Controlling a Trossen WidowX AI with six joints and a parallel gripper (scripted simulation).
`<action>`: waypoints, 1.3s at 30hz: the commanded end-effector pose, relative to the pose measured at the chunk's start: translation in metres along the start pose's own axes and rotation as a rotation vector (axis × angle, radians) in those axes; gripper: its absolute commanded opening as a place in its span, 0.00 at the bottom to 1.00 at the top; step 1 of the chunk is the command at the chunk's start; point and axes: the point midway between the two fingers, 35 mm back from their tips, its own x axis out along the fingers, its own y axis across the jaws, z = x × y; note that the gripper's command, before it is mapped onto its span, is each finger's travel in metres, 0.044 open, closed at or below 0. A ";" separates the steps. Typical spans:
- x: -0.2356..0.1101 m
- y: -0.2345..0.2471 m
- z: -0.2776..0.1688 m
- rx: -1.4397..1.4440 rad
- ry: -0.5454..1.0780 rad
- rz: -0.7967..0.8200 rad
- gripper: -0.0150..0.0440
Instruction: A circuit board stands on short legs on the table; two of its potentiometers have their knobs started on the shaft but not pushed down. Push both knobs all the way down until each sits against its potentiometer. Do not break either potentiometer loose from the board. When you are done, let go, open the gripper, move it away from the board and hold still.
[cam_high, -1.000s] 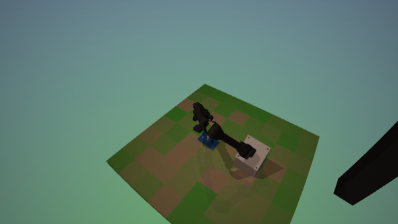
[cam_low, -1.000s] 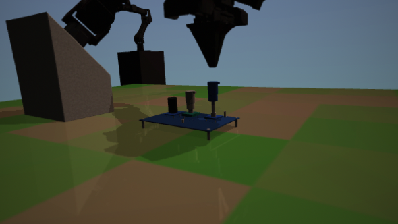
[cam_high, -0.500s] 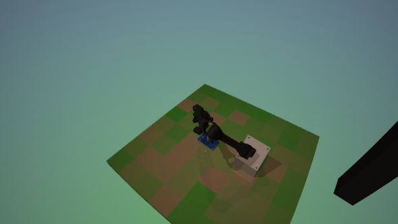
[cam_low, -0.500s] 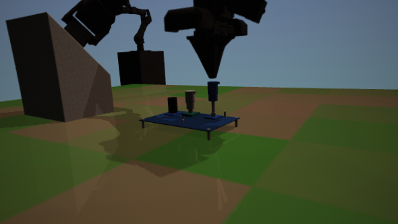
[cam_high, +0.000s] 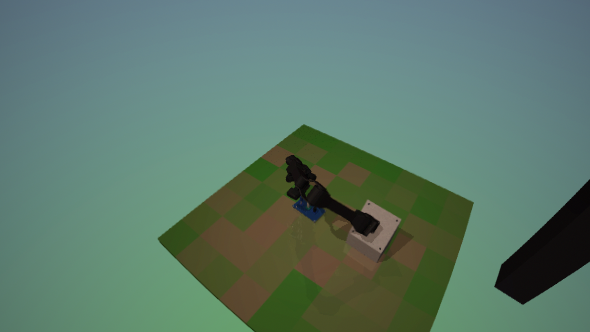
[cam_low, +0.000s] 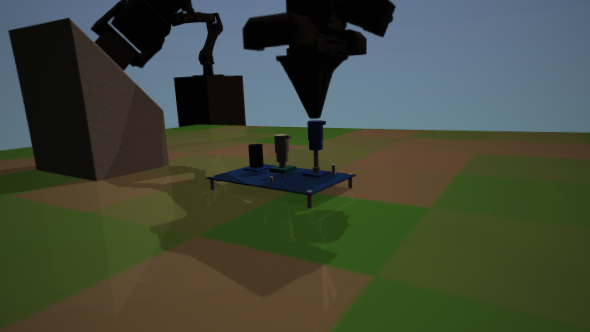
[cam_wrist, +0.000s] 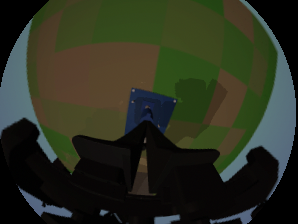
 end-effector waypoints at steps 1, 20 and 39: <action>0.001 0.000 0.000 0.004 -0.002 0.003 0.25; 0.003 0.000 0.000 0.004 -0.002 0.004 0.25; 0.010 0.000 0.000 0.004 -0.002 0.004 0.25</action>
